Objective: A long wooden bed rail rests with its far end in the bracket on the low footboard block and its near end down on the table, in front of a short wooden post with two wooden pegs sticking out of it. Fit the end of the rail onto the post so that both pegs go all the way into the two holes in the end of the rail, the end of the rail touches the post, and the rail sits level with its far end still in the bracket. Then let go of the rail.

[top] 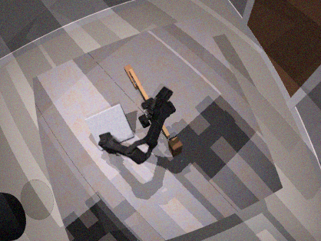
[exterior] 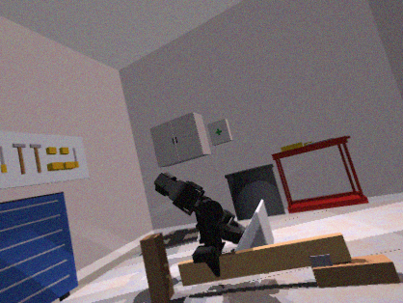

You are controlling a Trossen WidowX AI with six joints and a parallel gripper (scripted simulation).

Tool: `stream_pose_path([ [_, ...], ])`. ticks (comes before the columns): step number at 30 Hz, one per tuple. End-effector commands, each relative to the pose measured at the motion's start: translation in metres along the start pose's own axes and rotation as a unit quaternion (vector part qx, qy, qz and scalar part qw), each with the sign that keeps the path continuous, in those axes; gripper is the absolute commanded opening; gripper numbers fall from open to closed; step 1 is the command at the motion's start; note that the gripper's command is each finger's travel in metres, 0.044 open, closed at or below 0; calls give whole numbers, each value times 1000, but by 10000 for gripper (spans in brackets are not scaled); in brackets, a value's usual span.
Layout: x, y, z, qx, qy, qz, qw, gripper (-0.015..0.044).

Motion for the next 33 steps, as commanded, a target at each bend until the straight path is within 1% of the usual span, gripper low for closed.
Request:
stream_pose_path([
  [1, -5, 0, 2, 1, -8, -1, 1000, 0],
  [22, -15, 0, 2, 1, -8, -1, 1000, 0],
  [33, -10, 0, 2, 1, -8, -1, 1000, 0],
])
Point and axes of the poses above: the point midway between the two fingers, 35 mm back from their tips, its own x axis out along the fingers, its own y axis across the jaws, z = x × y, the point moved 7 cm from there along -x, back along the fingers, and after that the axes turned 5 degrees about x, right-handed, at the moved point
